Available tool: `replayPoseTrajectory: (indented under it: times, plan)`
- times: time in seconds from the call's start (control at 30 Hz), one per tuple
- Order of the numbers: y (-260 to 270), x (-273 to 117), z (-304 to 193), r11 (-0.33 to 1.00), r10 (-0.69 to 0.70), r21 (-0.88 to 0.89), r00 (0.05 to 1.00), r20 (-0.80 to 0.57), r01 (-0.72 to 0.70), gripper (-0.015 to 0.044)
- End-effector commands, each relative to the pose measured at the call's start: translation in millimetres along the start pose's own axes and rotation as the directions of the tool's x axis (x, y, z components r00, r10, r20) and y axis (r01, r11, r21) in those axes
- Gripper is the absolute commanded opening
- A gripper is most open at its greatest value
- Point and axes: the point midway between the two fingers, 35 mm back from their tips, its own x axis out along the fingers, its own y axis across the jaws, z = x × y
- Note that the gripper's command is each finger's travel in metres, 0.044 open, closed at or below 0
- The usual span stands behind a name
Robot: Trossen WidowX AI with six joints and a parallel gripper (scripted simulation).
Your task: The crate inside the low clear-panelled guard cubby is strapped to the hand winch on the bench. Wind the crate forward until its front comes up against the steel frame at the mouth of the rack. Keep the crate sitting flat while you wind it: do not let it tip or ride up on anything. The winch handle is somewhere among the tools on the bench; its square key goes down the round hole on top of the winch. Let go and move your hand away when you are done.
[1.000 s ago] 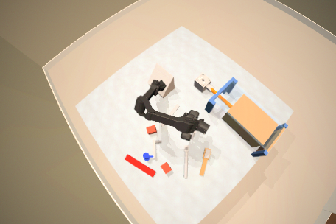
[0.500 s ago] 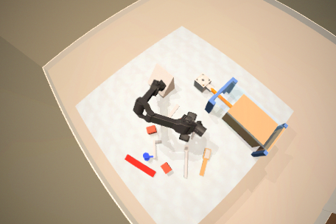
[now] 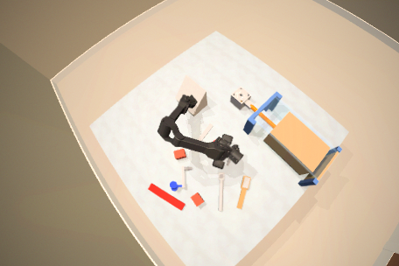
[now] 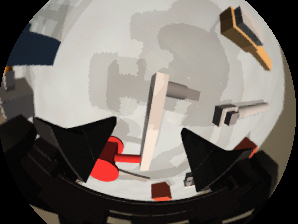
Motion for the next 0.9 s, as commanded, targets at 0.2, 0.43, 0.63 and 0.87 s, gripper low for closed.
replayPoseTrajectory:
  times: [0.2,0.43,0.63,0.87]
  plan:
    - [0.1,2.3,-0.4,1.0,0.0,0.0,1.0,-0.001,0.0,0.0407]
    - [0.1,2.3,-0.4,1.0,0.0,0.0,1.0,-0.001,0.0,0.036]
    - [0.1,2.3,-0.4,1.0,0.0,0.0,1.0,-0.001,0.0,0.032]
    - [0.1,2.3,-0.4,1.0,0.0,0.0,1.0,-0.001,0.0,0.0273]
